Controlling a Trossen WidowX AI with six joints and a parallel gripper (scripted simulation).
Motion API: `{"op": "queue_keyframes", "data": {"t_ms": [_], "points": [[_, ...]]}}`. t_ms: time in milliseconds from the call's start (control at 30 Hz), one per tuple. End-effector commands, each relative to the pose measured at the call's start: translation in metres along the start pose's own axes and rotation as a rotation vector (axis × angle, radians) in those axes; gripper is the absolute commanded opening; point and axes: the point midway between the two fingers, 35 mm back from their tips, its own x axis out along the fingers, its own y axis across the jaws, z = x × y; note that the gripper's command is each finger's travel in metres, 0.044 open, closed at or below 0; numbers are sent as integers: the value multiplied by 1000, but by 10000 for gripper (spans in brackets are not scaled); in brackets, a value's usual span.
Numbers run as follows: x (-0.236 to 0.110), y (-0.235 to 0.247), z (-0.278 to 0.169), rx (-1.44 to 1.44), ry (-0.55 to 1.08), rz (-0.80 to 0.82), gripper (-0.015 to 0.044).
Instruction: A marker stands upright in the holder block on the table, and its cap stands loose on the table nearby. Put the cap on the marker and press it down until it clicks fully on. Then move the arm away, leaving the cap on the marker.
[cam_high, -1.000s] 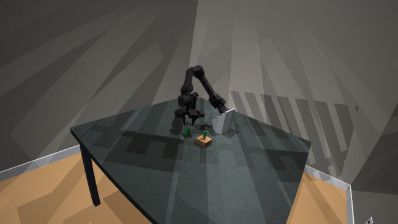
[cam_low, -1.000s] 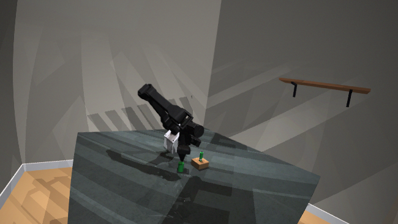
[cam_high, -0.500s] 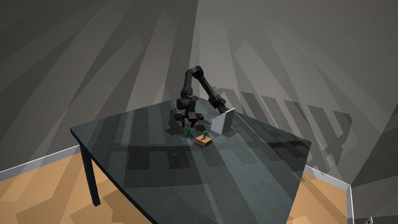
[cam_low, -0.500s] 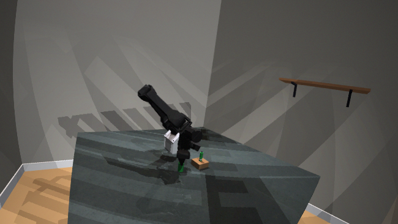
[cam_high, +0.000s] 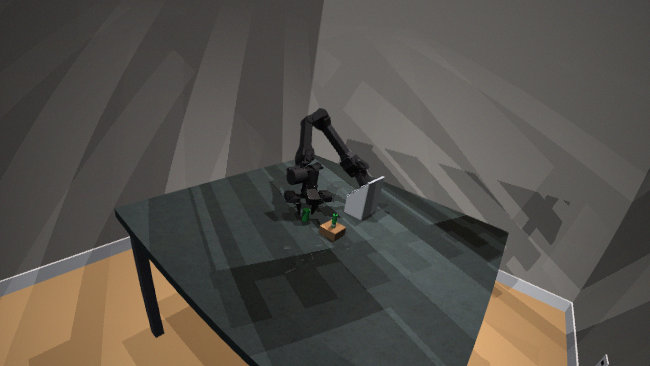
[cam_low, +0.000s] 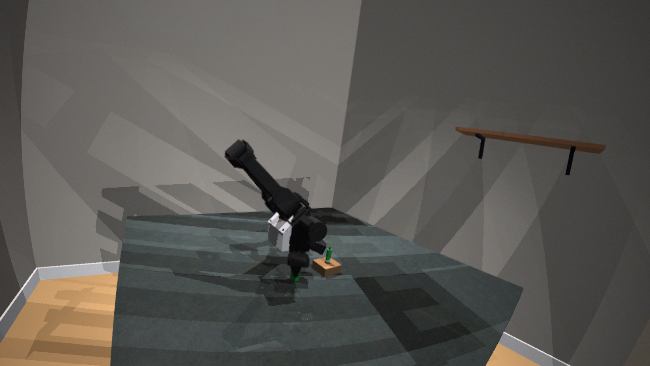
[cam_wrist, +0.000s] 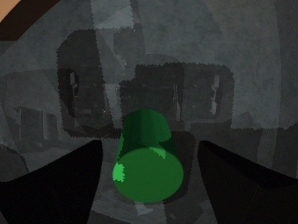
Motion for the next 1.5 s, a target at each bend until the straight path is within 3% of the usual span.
{"op": "queue_keyframes", "data": {"t_ms": [0,200,333,633,767,1467], "points": [[7,2,-1,-6,1,5,253],[14,2,-1,-6,3,5,253],[14,2,-1,-6,3,5,148],[14,2,-1,-6,3,5,88],[8,1,0,-6,1,5,0],[-43,1,0,-6,0,6,0]]}}
